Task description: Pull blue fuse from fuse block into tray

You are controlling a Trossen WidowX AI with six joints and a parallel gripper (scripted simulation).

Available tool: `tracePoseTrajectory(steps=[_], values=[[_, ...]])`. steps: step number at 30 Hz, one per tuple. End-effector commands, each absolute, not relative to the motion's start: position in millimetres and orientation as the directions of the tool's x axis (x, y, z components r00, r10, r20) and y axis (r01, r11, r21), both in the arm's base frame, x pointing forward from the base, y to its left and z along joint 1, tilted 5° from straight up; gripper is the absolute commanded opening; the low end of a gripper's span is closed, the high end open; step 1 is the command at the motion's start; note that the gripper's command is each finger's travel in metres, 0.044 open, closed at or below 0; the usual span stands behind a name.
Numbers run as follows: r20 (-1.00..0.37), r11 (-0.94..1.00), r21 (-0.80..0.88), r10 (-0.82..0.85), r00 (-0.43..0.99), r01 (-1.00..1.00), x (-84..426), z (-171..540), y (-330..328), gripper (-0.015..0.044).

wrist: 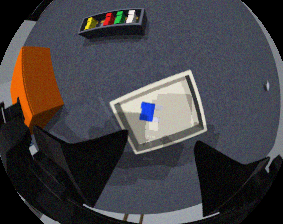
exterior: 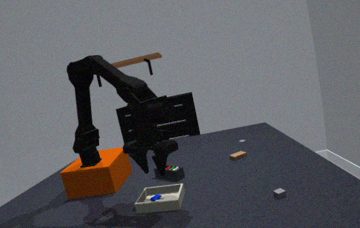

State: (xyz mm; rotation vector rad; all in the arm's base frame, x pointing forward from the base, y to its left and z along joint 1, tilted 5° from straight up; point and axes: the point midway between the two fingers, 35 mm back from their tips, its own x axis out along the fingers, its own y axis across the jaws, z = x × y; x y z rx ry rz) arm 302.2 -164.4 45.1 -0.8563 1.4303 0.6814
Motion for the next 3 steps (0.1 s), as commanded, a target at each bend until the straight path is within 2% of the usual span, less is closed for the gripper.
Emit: tracePoseTrajectory(steps=[1,3], values=[[-0.994,0.547,-0.094,-0.095,0.049,-0.832,302.1,45.1,-164.4,0.033],[-0.994,0.547,-0.094,-0.095,0.049,-0.832,302.1,45.1,-164.4,0.033]])
